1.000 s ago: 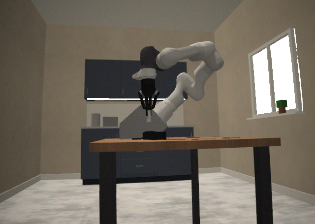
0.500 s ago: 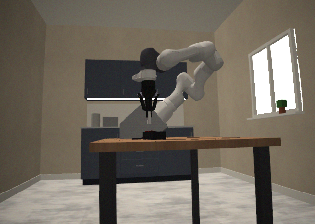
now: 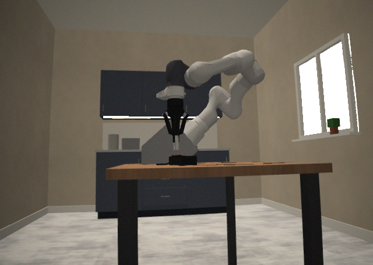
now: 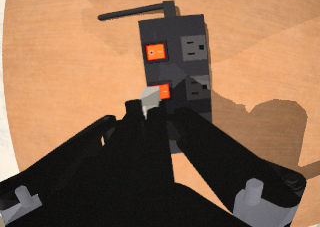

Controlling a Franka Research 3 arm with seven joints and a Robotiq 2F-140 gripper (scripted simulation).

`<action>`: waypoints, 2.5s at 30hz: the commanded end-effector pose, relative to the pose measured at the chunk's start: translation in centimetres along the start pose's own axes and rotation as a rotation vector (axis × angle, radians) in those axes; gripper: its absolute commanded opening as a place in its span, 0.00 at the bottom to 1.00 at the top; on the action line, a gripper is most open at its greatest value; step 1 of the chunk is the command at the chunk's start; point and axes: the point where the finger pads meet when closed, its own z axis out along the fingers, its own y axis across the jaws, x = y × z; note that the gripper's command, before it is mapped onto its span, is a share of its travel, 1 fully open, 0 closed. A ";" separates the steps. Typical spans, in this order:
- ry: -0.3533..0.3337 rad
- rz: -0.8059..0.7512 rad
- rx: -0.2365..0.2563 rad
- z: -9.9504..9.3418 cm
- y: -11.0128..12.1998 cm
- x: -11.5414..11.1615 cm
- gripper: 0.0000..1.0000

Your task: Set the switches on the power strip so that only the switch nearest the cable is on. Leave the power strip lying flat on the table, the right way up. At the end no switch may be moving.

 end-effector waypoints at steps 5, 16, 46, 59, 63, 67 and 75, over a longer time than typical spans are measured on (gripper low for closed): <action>-0.001 -0.010 0.004 1.1 -0.1 0.0 0.00; -0.001 -0.010 0.004 1.6 -0.1 0.0 0.00; -0.001 -0.010 0.004 1.7 -0.1 0.0 0.00; -0.001 -0.010 0.004 1.7 -0.1 0.0 0.00; -0.001 -0.010 0.004 1.7 -0.1 0.1 0.00; -0.001 -0.010 0.004 1.7 -0.1 0.1 0.00; -0.001 -0.010 0.004 1.7 -0.2 0.1 0.00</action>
